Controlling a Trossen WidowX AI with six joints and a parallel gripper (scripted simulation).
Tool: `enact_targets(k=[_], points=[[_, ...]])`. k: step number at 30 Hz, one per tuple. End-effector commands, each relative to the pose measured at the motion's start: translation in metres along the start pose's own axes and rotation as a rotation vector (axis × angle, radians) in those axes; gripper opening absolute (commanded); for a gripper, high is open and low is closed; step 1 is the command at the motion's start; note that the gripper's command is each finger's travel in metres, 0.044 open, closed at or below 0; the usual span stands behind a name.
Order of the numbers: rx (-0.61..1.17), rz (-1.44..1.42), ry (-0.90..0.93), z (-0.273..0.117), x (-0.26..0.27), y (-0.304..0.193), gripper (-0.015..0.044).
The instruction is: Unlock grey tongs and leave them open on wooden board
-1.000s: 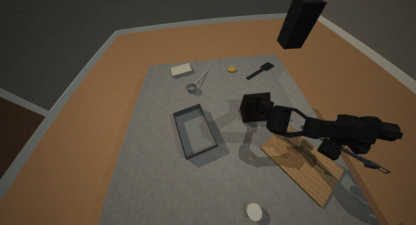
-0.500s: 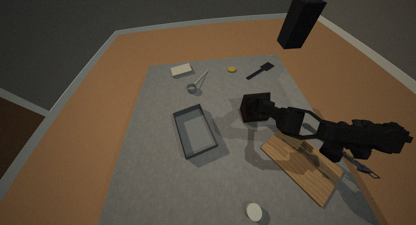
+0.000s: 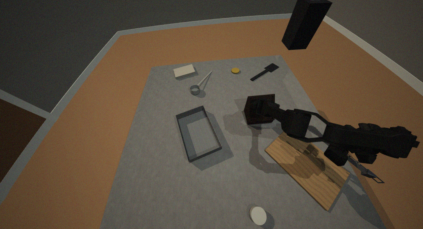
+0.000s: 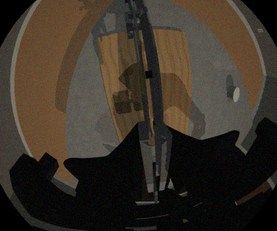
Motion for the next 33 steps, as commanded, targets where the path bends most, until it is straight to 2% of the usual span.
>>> enact_targets(k=[1,33], points=[[0.004,-0.006,0.004,0.005,0.002,0.0,-0.015],[0.009,-0.004,0.006,0.058,0.005,0.002,-0.015]])
Point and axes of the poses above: the point midway between the two fingers, 35 mm back from their tips, its own z axis out along the fingers, its own x axis across the jaws, y = z × x, the point moved 7 cm from there along -z, back along the fingers, and after that the axes turned 6 degrees about z, right-handed, at the moved point
